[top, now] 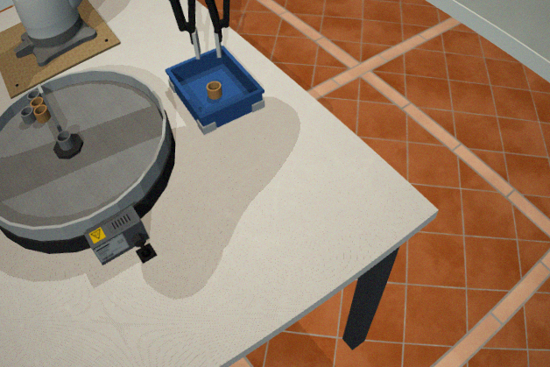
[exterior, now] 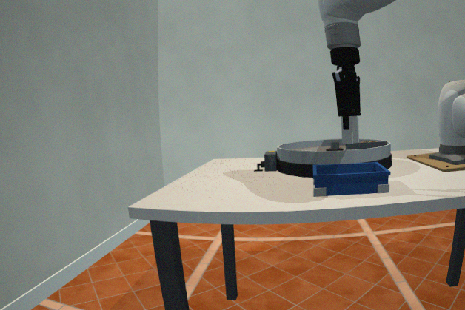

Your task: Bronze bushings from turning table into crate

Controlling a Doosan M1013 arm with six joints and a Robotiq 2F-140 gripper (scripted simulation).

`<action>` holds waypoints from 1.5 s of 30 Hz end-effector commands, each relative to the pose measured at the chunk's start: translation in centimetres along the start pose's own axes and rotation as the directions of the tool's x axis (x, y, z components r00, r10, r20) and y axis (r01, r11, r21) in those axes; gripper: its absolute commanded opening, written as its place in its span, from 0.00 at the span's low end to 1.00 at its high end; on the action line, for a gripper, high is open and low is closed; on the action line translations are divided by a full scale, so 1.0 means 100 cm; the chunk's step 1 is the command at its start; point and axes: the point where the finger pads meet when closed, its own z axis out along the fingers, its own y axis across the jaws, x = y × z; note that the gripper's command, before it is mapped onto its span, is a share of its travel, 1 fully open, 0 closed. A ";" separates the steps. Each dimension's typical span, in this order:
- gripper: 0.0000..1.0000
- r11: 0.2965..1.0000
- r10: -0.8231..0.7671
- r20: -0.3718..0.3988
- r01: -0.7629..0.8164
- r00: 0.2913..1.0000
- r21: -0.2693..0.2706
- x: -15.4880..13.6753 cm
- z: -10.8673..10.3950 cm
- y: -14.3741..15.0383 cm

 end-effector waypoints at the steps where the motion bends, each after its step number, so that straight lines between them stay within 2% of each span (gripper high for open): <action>1: 0.24 1.000 0.000 0.000 0.000 1.000 0.000 0.000 0.000 0.000; 42: 0.24 1.000 0.000 0.000 0.000 1.000 0.000 0.000 0.000 0.000; 43: 0.06 1.000 0.000 0.000 0.000 1.000 0.000 0.000 0.000 0.000; 45: 0.06 1.000 0.000 0.000 0.000 1.000 0.000 0.000 0.000 0.000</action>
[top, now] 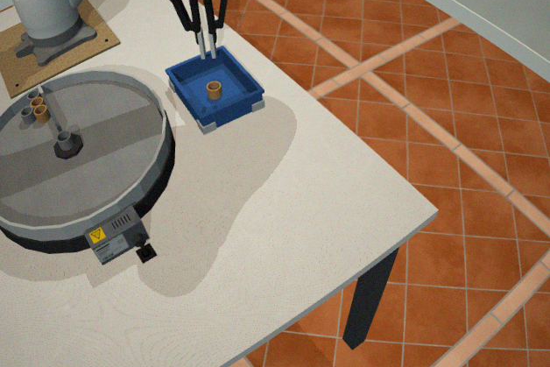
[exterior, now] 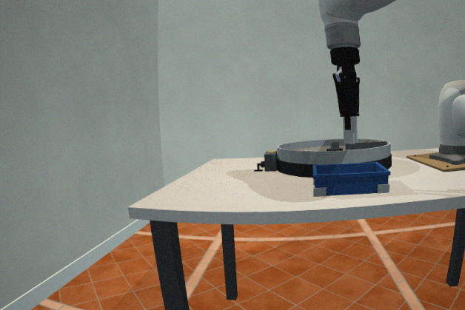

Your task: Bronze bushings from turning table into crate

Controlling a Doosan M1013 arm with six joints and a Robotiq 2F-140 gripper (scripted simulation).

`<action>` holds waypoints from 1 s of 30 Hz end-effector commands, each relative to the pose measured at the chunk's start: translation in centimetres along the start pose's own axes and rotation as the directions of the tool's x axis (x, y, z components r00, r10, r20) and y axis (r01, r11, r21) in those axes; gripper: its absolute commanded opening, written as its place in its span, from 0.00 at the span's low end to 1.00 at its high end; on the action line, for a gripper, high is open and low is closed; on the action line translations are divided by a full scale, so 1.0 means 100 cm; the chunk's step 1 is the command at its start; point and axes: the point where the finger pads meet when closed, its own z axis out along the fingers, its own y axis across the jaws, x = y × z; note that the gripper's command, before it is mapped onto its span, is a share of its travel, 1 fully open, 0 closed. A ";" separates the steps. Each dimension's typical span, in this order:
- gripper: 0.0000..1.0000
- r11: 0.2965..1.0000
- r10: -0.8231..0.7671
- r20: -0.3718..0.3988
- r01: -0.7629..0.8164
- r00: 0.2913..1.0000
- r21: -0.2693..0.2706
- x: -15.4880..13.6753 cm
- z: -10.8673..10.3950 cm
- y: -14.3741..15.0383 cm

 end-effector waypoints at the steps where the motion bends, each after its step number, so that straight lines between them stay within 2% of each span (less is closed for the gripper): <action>1: 0.06 1.000 0.000 0.000 0.000 1.000 0.000 0.000 0.000 0.000; 9: 0.06 1.000 0.011 -0.011 -0.011 1.000 -0.003 -0.002 0.000 -0.007; 19: 0.06 0.998 0.057 -0.052 -0.058 0.997 -0.017 -0.007 0.000 -0.033; 30: 0.06 0.982 0.171 -0.161 -0.181 0.972 -0.047 -0.022 0.000 -0.100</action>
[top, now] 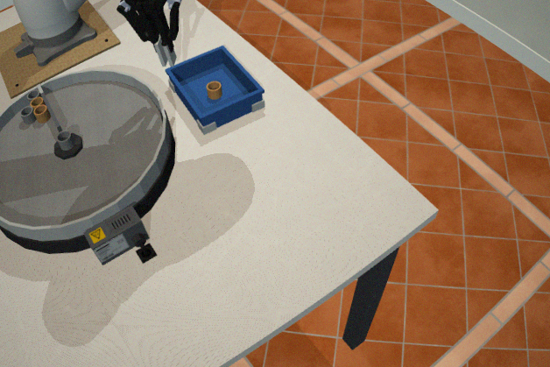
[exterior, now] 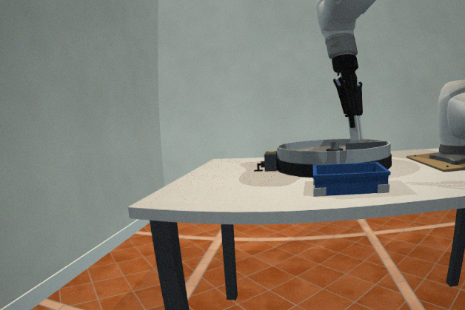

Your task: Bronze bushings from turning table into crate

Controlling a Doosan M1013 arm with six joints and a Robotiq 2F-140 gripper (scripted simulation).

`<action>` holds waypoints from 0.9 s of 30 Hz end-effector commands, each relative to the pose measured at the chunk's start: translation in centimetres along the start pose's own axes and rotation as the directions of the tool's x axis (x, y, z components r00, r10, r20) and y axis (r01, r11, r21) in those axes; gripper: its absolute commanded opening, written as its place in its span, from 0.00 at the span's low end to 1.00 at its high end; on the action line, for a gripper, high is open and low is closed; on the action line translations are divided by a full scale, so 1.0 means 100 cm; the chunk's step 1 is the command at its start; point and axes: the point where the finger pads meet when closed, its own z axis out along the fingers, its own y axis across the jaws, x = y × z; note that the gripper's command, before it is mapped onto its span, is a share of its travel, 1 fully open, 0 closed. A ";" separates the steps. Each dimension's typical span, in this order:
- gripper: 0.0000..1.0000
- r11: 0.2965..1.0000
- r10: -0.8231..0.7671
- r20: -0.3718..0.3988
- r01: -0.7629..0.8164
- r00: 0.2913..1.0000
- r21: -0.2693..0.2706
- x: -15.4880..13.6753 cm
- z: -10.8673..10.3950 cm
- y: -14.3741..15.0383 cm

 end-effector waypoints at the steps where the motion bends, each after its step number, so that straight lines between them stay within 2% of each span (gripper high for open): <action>1: 0.06 0.999 0.039 -0.038 -0.039 0.999 -0.013 -0.009 -0.002 -0.023; 4: 0.06 0.996 0.079 -0.075 -0.081 0.994 -0.025 -0.017 -0.004 -0.044; 6: 0.06 0.996 0.079 -0.075 -0.081 0.994 -0.025 -0.017 -0.004 -0.044; 21: 0.06 0.951 0.276 -0.274 -0.303 0.921 -0.062 -0.061 -0.016 -0.162; 23: 0.06 0.951 0.276 -0.274 -0.303 0.921 -0.062 -0.061 -0.016 -0.162; 27: 0.06 0.931 0.321 -0.326 -0.360 0.889 -0.066 -0.071 -0.019 -0.192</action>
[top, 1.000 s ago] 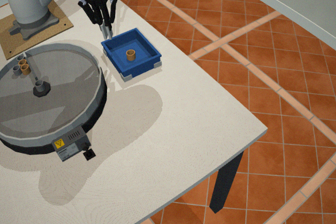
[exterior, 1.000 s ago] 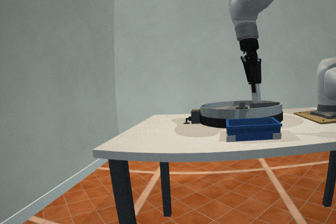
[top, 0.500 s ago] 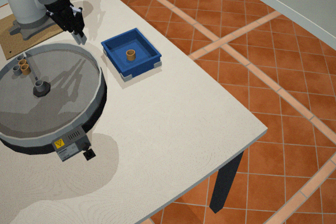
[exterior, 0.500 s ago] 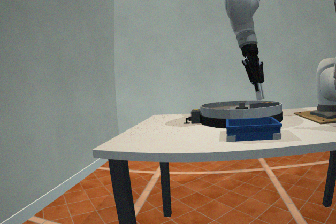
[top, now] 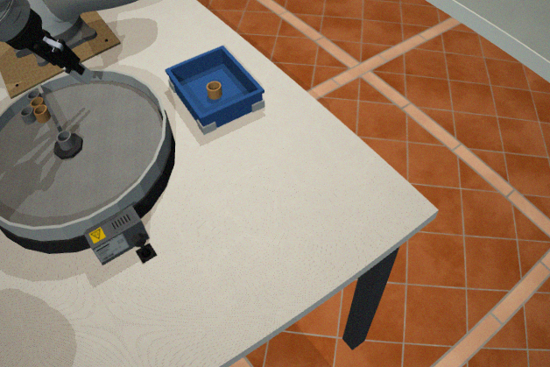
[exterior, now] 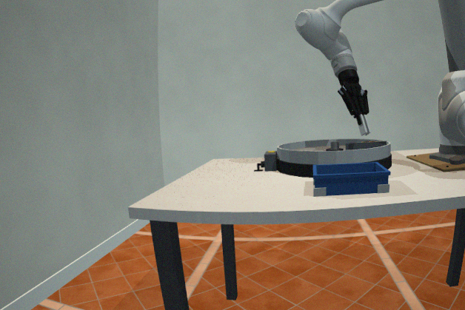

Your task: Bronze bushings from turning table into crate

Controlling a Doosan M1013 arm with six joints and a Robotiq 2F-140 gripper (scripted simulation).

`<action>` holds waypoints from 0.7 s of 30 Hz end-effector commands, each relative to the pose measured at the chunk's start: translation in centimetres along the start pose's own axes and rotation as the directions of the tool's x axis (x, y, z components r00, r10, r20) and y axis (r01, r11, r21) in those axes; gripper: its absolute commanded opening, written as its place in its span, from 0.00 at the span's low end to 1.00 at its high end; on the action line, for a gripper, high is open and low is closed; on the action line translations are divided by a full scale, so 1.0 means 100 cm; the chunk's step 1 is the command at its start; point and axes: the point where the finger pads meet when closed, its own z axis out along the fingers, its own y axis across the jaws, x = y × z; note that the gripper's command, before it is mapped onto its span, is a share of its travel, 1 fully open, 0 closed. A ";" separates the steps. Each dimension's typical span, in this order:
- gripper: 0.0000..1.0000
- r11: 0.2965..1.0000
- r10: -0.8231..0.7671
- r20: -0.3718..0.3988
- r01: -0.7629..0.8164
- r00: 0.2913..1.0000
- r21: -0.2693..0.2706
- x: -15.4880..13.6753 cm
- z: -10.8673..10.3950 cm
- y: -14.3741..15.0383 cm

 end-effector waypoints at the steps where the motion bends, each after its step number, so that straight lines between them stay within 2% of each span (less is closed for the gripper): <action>1: 0.06 0.999 0.045 -0.043 -0.045 0.998 -0.015 -0.016 -0.009 -0.021; 11: 0.06 0.984 0.165 -0.159 -0.175 0.973 -0.047 -0.057 -0.033 -0.076; 13: 0.06 0.984 0.165 -0.159 -0.175 0.973 -0.047 -0.057 -0.033 -0.076; 21: 0.06 0.967 0.228 -0.223 -0.246 0.948 -0.058 -0.080 -0.046 -0.107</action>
